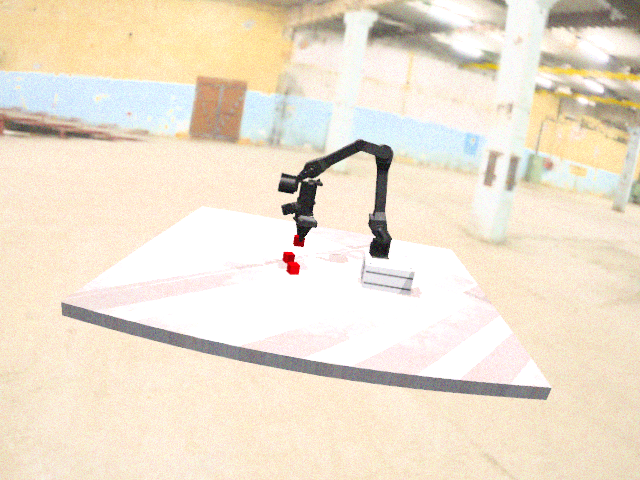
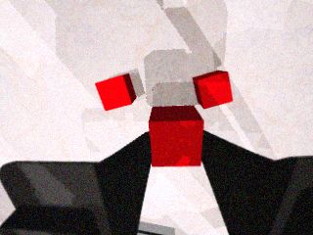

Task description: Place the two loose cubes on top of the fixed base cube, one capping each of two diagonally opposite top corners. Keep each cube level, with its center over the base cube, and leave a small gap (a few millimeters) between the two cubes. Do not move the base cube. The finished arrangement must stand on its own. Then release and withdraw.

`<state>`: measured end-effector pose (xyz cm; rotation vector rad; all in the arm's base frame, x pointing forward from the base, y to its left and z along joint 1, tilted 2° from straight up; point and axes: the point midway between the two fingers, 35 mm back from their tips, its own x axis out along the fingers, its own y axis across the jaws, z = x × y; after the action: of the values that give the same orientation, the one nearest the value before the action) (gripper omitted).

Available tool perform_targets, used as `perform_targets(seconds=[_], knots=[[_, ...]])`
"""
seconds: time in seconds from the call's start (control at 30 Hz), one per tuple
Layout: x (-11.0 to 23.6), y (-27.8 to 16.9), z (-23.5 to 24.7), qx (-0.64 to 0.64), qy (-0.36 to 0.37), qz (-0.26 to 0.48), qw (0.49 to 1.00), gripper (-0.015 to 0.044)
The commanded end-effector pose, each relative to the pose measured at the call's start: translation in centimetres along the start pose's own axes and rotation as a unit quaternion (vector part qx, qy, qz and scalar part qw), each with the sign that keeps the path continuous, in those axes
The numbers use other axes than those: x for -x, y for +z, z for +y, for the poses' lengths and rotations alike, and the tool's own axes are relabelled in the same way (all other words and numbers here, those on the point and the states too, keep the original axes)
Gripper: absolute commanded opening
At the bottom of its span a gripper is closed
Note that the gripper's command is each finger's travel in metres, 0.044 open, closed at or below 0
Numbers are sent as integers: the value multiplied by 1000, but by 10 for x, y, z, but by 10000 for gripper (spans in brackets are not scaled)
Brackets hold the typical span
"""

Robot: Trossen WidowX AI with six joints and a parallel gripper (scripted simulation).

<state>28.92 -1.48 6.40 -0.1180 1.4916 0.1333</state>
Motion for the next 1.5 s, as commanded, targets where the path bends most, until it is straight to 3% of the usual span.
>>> perform_targets(seconds=[0.0,0.7,1.17,1.47], knots=[[-6,-1,10,-43,-1,7,999,105],[-18,3,72,-289,1,7,957,105],[-19,3,74,-297,1,7,955,105],[-42,3,75,-299,1,7,954,105]])
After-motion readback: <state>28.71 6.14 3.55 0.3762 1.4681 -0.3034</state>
